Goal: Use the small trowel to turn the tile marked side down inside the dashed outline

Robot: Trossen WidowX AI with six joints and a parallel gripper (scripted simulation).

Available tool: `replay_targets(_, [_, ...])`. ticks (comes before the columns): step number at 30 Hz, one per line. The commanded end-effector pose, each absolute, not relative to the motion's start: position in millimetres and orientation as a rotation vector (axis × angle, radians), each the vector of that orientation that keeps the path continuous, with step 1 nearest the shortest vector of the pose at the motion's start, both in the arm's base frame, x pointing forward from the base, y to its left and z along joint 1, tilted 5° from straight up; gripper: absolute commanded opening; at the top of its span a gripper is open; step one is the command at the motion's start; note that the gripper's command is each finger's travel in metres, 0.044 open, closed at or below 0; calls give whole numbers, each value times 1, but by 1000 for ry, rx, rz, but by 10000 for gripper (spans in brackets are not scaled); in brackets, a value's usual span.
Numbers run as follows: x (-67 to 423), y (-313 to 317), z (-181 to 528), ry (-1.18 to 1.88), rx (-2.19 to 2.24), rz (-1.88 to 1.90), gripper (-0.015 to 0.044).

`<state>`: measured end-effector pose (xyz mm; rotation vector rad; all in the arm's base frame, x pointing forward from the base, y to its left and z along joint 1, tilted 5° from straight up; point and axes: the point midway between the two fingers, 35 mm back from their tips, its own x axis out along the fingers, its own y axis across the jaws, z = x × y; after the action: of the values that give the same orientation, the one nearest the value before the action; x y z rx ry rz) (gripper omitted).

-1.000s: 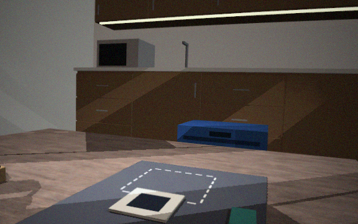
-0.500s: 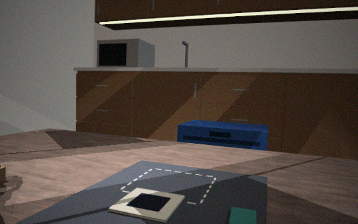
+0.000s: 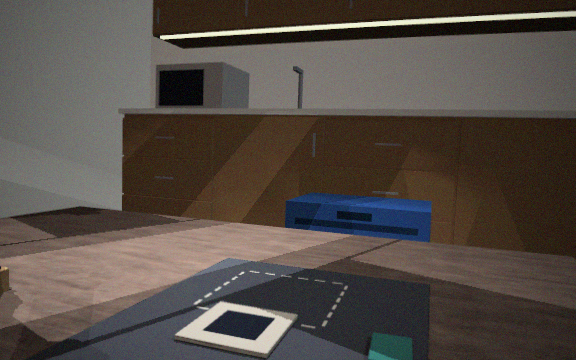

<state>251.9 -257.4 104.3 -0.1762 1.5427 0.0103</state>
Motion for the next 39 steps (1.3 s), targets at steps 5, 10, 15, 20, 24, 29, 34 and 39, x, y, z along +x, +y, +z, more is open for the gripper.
replay_targets(5, [250, -241, 103, 1544, -176, 5, 100])
replay_targets(10, [249, -234, 102, 1544, -176, 6, 100])
replay_targets(15, [249, -227, 101, 1544, -175, 7, 100])
replay_targets(20, [248, -219, 100, 1544, -174, 7, 100])
replay_targets(24, [247, -213, 99, 1544, -174, 8, 100])
replay_targets(29, [246, -205, 98, 1544, -173, 8, 100])
replay_targets(34, [245, -196, 97, 1544, -173, 9, 100])
replay_targets(39, [244, -187, 96, 1544, -172, 10, 100])
